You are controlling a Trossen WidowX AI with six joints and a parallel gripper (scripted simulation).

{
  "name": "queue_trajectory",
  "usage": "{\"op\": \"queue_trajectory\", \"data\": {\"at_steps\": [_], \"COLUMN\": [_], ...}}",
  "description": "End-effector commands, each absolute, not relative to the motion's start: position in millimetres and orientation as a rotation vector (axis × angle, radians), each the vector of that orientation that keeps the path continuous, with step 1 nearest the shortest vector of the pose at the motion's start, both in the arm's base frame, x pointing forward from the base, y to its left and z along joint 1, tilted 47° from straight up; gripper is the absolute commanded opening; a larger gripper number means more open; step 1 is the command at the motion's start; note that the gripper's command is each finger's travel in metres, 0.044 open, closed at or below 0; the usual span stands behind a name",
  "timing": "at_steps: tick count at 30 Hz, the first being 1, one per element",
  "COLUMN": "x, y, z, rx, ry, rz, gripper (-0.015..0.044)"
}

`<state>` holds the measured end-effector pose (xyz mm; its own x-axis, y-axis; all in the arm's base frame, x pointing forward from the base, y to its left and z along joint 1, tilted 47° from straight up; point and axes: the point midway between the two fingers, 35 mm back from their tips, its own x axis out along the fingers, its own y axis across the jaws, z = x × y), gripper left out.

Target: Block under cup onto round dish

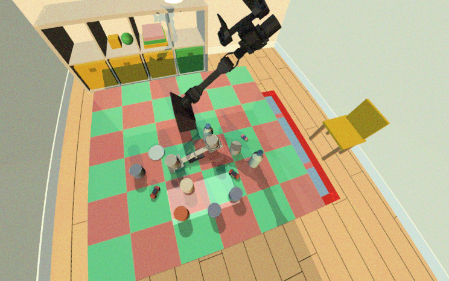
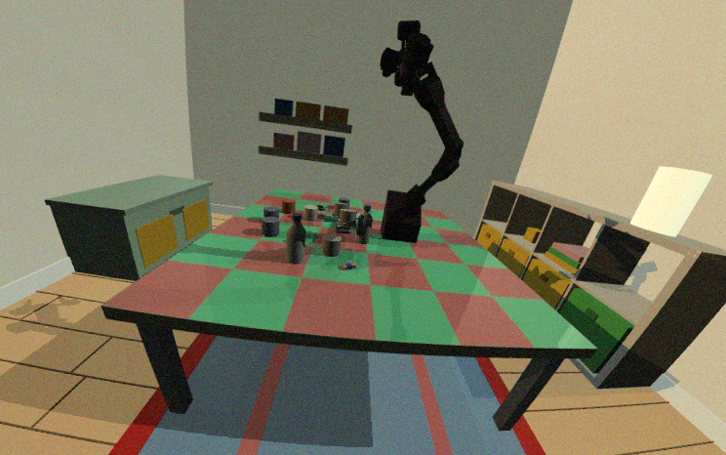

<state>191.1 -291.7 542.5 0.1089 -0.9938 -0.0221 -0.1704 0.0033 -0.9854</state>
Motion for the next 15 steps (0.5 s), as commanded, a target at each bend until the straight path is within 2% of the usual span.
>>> {"op": "queue_trajectory", "data": {"at_steps": [1,2,15], "x": [191.4,192.2,229.4], "y": [-292.0,-292.7,-321.9], "z": [542.0,540.4,456.8], "rx": [-1.374,-1.373,-1.325], "ry": [1.255,1.255,1.26], "rz": [-1.03,-1.025,-0.74], "gripper": [0.0426,0.044,0.044]}}
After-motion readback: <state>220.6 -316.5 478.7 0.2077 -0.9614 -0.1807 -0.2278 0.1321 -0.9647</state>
